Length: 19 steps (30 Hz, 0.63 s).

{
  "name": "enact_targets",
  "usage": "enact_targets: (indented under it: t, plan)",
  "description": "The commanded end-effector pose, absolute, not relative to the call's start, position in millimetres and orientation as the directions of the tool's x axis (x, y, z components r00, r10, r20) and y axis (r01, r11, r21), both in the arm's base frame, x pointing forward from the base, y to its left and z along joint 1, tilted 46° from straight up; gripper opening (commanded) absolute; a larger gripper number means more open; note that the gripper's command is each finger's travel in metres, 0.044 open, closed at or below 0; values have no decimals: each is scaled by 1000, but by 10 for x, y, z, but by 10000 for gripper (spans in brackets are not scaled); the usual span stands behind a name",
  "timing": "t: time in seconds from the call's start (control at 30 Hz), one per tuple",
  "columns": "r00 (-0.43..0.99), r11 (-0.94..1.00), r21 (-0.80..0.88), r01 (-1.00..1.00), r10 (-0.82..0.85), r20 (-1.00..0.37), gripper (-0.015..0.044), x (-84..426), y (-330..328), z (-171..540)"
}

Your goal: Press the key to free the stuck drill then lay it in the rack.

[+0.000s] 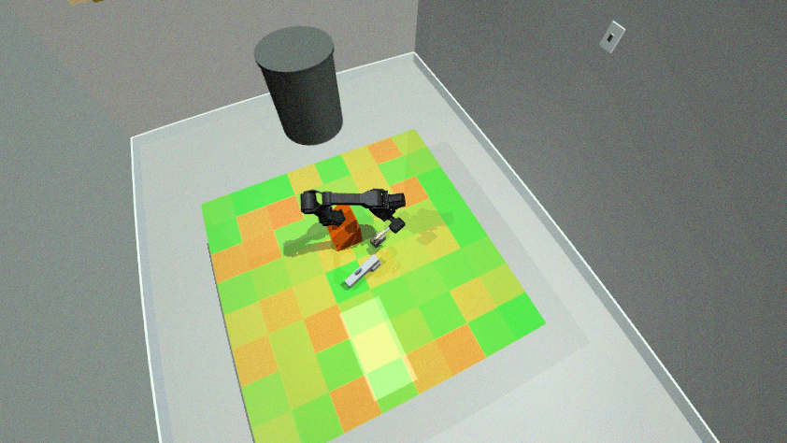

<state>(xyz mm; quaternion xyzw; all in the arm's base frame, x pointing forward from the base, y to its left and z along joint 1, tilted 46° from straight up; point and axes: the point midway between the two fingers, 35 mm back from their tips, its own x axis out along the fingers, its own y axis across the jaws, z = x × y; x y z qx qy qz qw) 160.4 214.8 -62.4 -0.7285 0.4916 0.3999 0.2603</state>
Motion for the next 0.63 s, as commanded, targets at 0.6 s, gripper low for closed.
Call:
enact_targets:
  t: [0.6]
  plan:
    - [700, -173, -730, -662, 206, -684, 440, 2118, 2857, 2258]
